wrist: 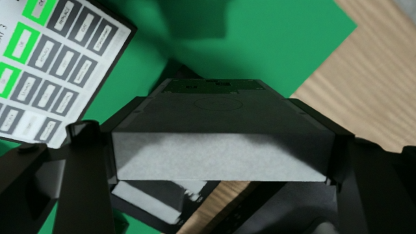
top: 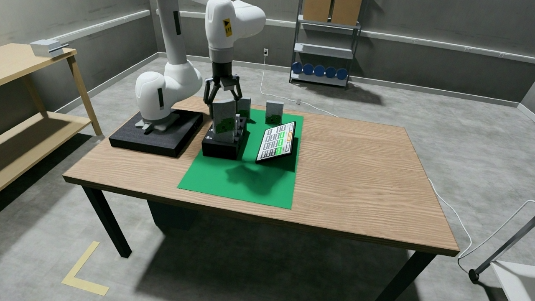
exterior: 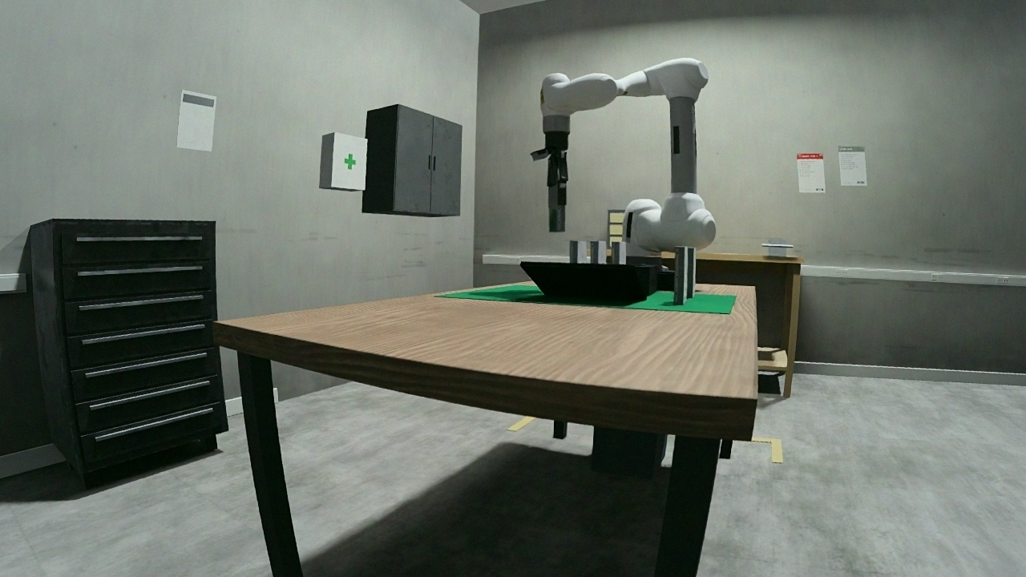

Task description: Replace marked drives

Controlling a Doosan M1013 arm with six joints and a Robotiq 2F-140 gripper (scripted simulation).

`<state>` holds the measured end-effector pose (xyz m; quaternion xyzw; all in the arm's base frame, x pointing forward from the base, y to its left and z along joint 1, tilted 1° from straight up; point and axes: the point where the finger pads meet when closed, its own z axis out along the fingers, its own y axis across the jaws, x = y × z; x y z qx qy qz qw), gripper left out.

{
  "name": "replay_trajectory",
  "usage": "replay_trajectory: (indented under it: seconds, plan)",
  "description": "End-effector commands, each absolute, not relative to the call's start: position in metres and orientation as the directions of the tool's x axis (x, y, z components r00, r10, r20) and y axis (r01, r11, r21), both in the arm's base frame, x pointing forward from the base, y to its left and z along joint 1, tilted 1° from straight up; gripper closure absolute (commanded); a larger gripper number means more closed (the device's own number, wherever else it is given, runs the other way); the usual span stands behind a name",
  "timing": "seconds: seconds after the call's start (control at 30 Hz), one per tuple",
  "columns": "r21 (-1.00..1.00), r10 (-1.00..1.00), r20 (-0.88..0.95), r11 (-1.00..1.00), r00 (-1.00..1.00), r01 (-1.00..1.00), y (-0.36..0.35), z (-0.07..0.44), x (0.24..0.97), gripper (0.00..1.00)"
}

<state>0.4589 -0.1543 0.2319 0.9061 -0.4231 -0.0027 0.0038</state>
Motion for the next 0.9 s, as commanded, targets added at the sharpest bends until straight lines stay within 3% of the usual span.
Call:
replay_trajectory:
  seconds: [0.0,0.87]
  plan:
    - [0.01,-0.779,0.0,-0.627,0.627,-0.779,-0.146,0.233,0.46,0.9]
    - [0.01,-0.914,0.003,-0.406,0.406,-0.914,-0.028,0.232,0.455,0.9]
